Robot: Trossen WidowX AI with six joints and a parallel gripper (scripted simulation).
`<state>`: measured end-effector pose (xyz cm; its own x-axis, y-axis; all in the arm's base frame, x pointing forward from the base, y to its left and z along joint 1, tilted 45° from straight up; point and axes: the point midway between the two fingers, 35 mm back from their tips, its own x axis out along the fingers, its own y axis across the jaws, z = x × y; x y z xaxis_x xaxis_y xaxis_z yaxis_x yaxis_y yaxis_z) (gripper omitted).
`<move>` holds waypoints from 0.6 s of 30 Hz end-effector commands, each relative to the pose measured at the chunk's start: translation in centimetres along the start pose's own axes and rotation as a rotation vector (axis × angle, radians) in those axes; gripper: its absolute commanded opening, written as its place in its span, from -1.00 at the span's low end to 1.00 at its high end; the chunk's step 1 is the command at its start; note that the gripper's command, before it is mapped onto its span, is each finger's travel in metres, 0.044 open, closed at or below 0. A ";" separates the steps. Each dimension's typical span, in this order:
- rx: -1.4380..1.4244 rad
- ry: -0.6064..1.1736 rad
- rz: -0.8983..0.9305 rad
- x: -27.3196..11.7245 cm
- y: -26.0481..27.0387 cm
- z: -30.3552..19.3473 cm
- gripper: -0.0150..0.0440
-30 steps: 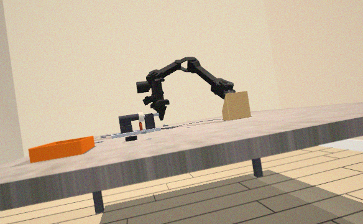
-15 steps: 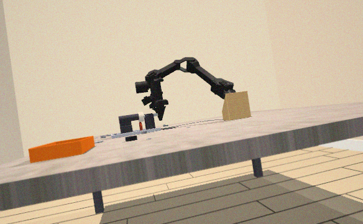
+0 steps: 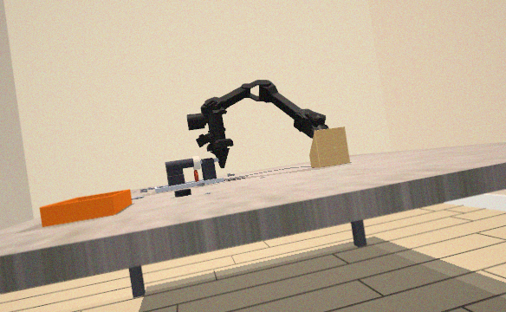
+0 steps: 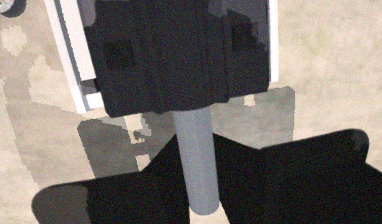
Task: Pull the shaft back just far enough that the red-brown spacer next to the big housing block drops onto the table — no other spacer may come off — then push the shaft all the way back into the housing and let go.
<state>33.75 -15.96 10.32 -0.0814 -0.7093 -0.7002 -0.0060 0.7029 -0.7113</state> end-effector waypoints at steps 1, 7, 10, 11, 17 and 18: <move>0.001 -0.004 0.003 -0.1 0.0 0.2 -0.49; 0.001 -0.004 0.003 -0.1 0.0 0.5 -0.49; 0.001 -0.004 0.003 -0.1 0.0 0.6 -0.49; 0.001 -0.004 0.003 -0.1 0.0 0.6 -0.49; 0.001 -0.004 0.003 -0.1 0.0 0.8 -0.49; 0.001 -0.004 0.003 -0.1 0.0 0.9 -0.49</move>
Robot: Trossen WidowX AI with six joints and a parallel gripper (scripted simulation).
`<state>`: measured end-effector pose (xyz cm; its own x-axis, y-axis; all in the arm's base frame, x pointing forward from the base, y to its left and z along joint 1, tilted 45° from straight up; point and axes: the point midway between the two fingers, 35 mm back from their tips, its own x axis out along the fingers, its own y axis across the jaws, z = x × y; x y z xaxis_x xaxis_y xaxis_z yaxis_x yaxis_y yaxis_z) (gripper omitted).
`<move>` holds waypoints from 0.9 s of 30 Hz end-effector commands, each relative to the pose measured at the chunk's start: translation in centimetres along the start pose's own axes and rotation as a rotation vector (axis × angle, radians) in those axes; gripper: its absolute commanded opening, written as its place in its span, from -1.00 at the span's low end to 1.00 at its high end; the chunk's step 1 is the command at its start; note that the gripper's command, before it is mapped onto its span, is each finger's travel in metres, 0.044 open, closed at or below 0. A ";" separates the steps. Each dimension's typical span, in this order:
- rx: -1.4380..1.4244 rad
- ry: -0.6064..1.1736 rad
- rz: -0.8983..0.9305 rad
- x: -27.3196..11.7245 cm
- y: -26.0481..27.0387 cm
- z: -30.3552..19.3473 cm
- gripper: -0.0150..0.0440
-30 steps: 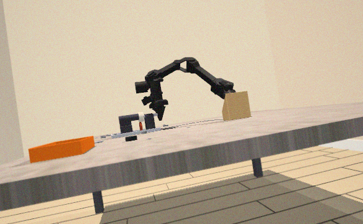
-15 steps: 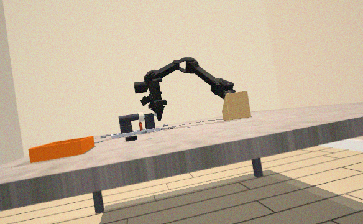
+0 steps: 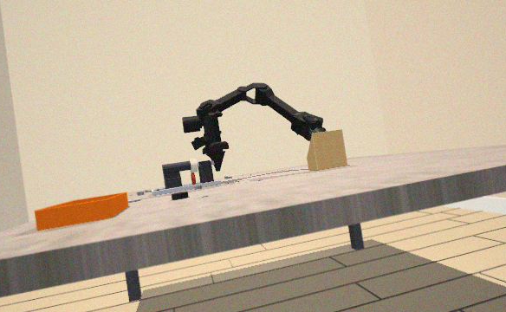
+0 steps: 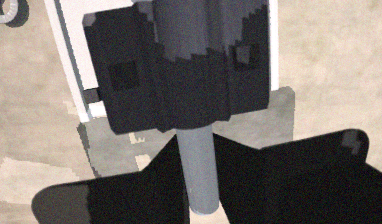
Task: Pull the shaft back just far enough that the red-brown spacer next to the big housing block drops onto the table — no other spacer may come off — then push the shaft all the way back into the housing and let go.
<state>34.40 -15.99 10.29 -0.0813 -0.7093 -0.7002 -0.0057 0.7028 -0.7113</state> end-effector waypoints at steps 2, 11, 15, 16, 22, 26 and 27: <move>0.001 -0.004 0.003 -0.1 0.0 0.3 -0.49; 0.001 -0.004 0.003 -0.1 0.0 0.6 -0.49; 0.001 -0.004 0.003 -0.1 0.0 0.8 -0.49; 0.001 -0.004 0.003 -0.1 0.0 0.8 -0.49; 0.001 -0.004 0.003 -0.1 0.0 1.0 -0.49; 0.001 -0.004 0.003 -0.1 0.0 1.2 -0.49; 0.001 -0.004 0.003 -0.1 0.0 1.2 -0.49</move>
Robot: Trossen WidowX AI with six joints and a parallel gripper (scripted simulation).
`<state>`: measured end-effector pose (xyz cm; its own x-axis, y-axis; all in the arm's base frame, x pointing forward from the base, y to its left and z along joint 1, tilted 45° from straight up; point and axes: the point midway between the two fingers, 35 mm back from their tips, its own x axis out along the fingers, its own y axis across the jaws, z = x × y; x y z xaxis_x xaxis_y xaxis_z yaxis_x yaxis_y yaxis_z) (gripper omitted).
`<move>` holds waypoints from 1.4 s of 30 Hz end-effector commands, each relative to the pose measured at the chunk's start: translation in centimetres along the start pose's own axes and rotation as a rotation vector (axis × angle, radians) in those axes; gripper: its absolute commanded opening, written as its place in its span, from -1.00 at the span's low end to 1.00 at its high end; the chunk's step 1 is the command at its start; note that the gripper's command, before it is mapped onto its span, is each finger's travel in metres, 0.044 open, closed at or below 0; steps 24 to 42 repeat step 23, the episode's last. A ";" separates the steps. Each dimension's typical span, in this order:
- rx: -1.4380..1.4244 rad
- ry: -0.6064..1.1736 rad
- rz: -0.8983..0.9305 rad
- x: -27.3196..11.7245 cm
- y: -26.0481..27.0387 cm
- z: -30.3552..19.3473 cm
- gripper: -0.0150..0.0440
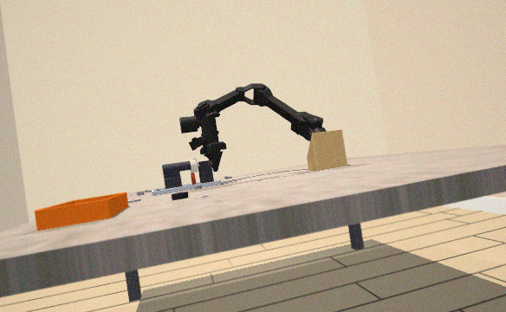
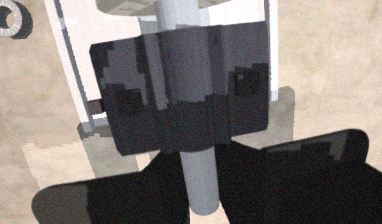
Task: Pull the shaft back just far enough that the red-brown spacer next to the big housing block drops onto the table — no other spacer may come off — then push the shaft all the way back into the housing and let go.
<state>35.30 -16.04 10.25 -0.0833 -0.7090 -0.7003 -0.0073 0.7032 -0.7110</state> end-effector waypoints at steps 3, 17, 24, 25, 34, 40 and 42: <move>0.003 -0.006 0.002 -0.1 0.0 0.4 -0.49; -0.003 0.006 0.001 0.0 0.0 0.0 0.22; -0.002 0.004 0.002 -0.7 0.0 0.1 0.75; -0.002 0.004 0.002 -0.7 0.0 0.1 0.75; -0.002 0.004 0.002 -0.7 0.0 0.1 0.75; -0.002 0.004 0.002 -0.7 0.0 0.1 0.75; -0.002 0.004 0.002 -0.7 0.0 0.1 0.75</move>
